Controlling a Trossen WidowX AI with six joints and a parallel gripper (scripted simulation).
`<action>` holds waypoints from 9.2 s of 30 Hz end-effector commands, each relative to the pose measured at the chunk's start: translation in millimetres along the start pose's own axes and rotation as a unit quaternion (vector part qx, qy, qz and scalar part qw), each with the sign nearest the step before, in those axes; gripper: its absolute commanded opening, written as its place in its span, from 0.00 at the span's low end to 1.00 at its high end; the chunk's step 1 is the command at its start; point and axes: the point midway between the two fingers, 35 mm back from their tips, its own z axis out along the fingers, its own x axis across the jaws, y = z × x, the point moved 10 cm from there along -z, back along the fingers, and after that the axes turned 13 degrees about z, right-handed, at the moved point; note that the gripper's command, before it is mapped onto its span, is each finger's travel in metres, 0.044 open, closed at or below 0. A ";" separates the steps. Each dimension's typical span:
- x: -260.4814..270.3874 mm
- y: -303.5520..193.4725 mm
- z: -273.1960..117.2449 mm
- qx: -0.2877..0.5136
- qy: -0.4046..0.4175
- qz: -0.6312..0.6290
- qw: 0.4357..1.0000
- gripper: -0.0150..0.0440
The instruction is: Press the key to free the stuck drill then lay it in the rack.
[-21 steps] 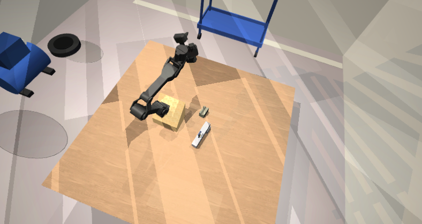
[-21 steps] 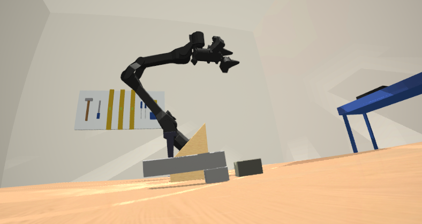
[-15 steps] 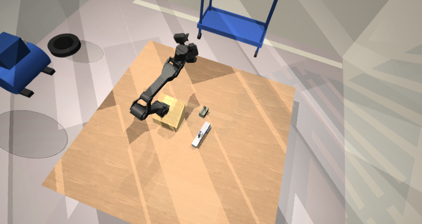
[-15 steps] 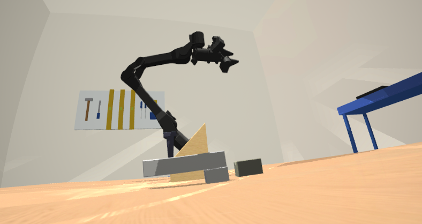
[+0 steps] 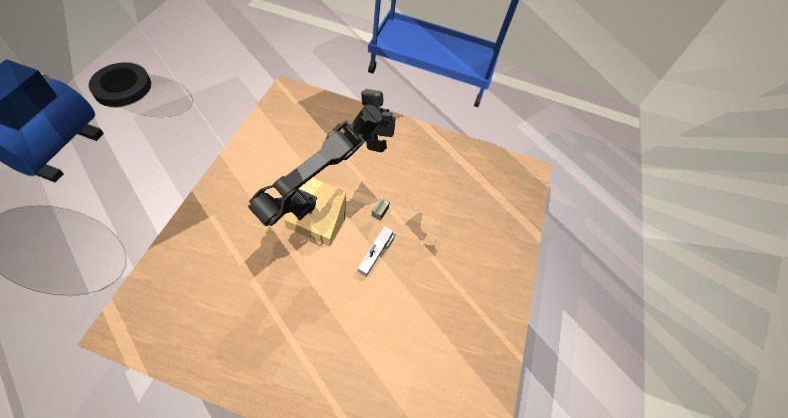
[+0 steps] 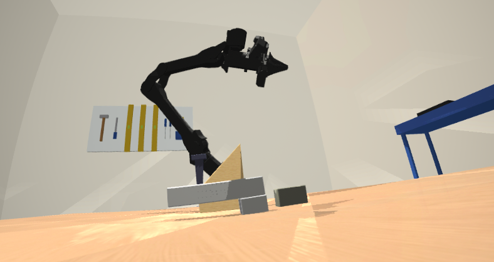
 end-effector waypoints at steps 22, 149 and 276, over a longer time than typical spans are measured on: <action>-232.8 130.2 -97.8 -0.030 -0.607 0.107 0.787 0.25; -263.0 118.9 71.5 0.419 -0.452 -0.475 0.628 1.00; -301.3 114.1 109.8 0.420 -0.454 -0.475 0.626 0.61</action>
